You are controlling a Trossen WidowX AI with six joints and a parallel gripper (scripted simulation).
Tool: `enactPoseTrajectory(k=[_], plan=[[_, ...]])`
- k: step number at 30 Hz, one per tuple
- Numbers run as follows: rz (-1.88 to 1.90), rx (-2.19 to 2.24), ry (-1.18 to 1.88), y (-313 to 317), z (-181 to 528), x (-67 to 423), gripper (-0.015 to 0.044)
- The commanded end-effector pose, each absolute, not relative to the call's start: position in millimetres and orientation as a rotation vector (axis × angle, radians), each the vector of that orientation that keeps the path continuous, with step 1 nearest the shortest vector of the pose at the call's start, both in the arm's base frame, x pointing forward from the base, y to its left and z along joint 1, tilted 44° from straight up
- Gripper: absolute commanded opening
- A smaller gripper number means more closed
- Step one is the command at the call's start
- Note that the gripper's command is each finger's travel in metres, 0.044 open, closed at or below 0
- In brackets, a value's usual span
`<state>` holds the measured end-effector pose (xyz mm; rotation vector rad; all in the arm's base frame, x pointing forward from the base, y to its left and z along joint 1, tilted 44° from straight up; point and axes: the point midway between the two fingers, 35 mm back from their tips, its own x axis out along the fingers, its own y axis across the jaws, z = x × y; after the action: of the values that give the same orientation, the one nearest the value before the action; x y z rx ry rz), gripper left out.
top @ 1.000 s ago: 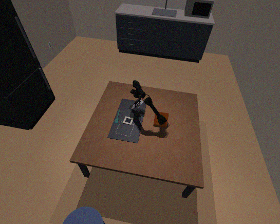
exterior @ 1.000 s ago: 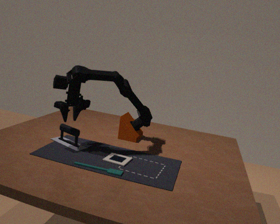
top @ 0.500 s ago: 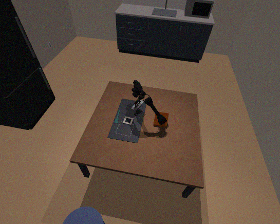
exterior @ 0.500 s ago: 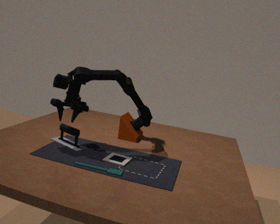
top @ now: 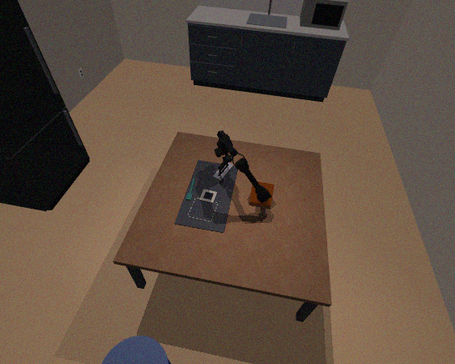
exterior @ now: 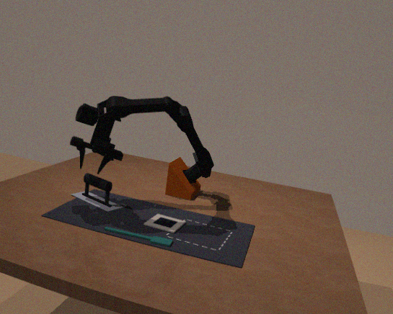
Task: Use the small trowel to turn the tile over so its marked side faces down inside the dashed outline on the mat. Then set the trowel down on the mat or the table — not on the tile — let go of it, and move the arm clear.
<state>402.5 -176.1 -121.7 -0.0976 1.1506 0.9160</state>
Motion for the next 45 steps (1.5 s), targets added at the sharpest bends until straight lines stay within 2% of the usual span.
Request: enactPoseTrajectory(k=[1,22,45], plan=[[0.843,-0.022,1.174,-176.1,-124.0,402.0,0.0300],[0.370,0.466,1.245,-177.3,-132.4,400.9,0.0300],[-0.110,1.086,1.145,-172.7,-131.1,391.8,0.0300]])
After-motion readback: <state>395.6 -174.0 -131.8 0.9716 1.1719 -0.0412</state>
